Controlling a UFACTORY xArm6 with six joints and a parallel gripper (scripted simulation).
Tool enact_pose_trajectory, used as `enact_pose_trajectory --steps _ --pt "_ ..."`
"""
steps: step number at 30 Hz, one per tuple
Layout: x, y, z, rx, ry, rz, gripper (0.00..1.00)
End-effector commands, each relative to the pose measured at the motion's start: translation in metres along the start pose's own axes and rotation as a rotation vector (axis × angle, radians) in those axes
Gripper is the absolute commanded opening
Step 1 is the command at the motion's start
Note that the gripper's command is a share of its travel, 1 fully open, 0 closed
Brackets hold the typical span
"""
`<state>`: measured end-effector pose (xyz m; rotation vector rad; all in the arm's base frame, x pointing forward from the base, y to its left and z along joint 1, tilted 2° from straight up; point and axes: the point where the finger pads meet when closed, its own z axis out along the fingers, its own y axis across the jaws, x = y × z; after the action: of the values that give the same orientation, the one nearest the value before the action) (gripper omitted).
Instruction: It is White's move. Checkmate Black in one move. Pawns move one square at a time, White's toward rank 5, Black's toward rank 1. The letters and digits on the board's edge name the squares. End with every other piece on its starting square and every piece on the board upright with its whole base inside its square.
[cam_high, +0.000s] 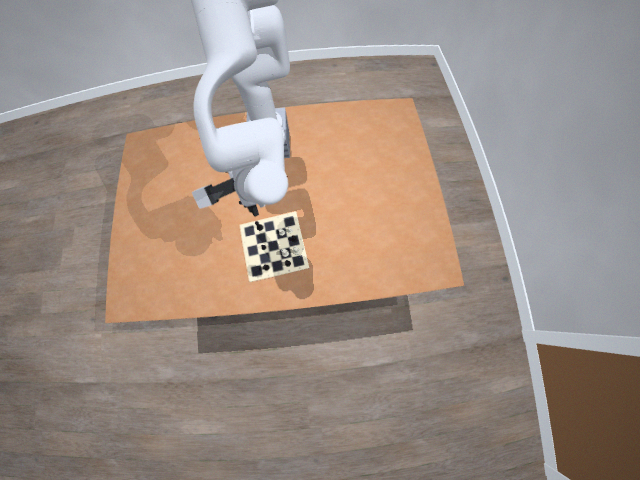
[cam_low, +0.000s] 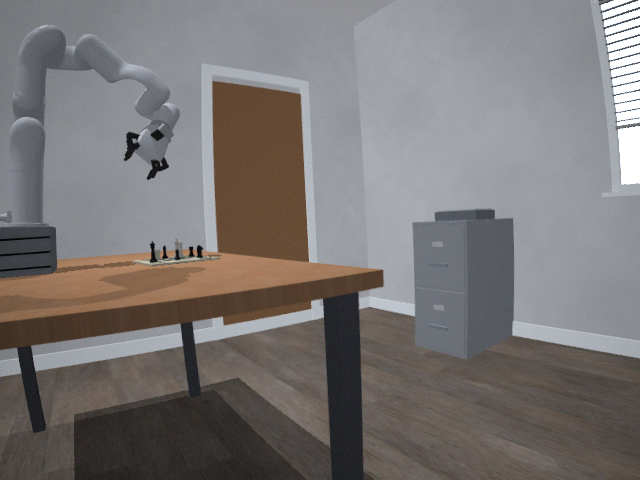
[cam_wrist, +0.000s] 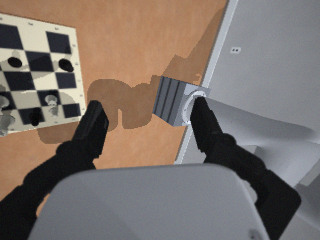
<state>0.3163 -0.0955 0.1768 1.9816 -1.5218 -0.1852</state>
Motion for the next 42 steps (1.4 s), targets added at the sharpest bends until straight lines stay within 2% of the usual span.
enact_pose_trajectory --steps 1,3,5,8,10,11,12,13,15,16,18,19,20,21,23,24,25,26,28,29,30,31,35,37,39,40,42 --pt "-0.004 -0.005 -0.008 0.045 -0.033 -0.101 1.00" --pt "-0.010 -0.011 -0.019 0.111 -0.054 -0.240 1.00" --pt "-0.010 -0.011 -0.019 0.111 -0.054 -0.240 1.00" --pt "-0.016 -0.017 -0.032 0.183 -0.065 -0.382 1.00" --pt "-0.016 -0.017 -0.032 0.183 -0.065 -0.382 1.00" --pt "-0.018 -0.020 -0.038 0.221 -0.067 -0.454 1.00" --pt "-0.018 -0.020 -0.038 0.221 -0.067 -0.454 1.00" --pt "-0.021 -0.023 -0.045 0.260 -0.065 -0.527 1.00" --pt "-0.021 -0.023 -0.045 0.260 -0.065 -0.527 1.00" --pt "-0.023 -0.025 -0.053 0.300 -0.060 -0.599 1.00" --pt "-0.023 -0.025 -0.053 0.300 -0.060 -0.599 1.00" --pt "-0.026 -0.028 -0.060 0.341 -0.052 -0.672 1.00" --pt "-0.026 -0.028 -0.060 0.341 -0.052 -0.672 1.00" --pt "-0.028 -0.030 -0.068 0.382 -0.041 -0.744 1.00" --pt "-0.028 -0.030 -0.068 0.382 -0.041 -0.744 1.00" --pt "-0.030 -0.033 -0.077 0.424 -0.026 -0.816 1.00" --pt "-0.030 -0.033 -0.077 0.424 -0.026 -0.816 1.00" --pt "-0.033 -0.035 -0.085 0.465 -0.008 -0.888 1.00" --pt "-0.033 -0.035 -0.085 0.465 -0.008 -0.888 1.00" --pt "-0.034 -0.037 -0.094 0.507 0.014 -0.959 1.00" --pt "-0.034 -0.037 -0.094 0.507 0.014 -0.959 1.00" --pt "-0.036 -0.038 -0.103 0.548 0.040 -1.029 1.00" --pt "-0.036 -0.038 -0.103 0.548 0.040 -1.029 1.00" --pt "-0.039 -0.041 -0.121 0.629 0.102 -1.167 1.00" --pt "-0.039 -0.041 -0.121 0.629 0.102 -1.167 1.00" --pt "-0.041 -0.042 -0.131 0.668 0.138 -1.234 1.00" --pt "-0.041 -0.042 -0.131 0.668 0.138 -1.234 1.00"
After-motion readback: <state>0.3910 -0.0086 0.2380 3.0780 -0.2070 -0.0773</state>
